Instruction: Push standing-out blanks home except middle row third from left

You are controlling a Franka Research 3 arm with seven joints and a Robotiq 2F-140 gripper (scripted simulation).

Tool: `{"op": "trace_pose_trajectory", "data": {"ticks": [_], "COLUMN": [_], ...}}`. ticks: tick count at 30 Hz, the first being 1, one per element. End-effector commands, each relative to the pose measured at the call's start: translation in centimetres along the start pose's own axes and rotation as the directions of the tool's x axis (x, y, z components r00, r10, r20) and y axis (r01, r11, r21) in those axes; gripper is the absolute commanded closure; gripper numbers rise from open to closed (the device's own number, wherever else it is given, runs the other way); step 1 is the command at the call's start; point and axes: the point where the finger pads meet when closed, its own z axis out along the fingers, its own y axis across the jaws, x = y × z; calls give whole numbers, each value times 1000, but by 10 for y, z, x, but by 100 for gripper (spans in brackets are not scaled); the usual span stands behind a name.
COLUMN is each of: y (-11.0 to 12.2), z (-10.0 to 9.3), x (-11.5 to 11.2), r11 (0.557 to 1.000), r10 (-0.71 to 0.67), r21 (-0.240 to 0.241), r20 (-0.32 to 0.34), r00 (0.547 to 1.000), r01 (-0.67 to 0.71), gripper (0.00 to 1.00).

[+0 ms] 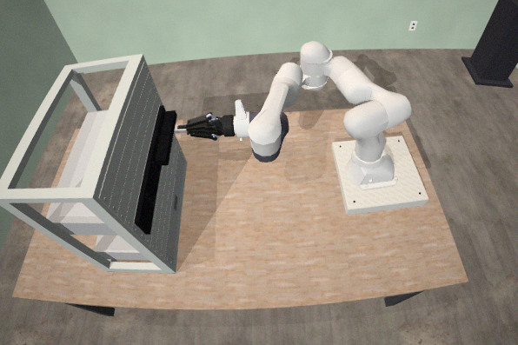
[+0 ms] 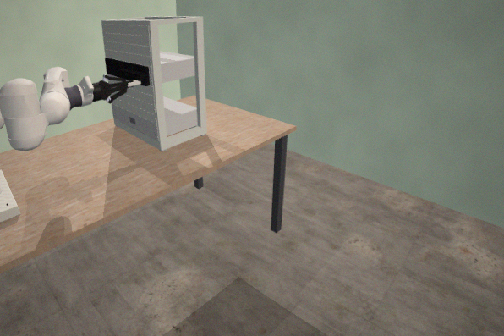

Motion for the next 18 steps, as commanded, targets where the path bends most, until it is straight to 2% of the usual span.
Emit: {"op": "trace_pose_trajectory", "data": {"ticks": [1, 18], "y": [1, 1], "z": [3, 6], "x": [-6, -7], "r11": [1000, 1000], "r10": [6, 6], "r21": [-3, -3], "r20": [13, 13], "r00": [1000, 1000], "r01": [-6, -6], "gripper": [100, 100]}}
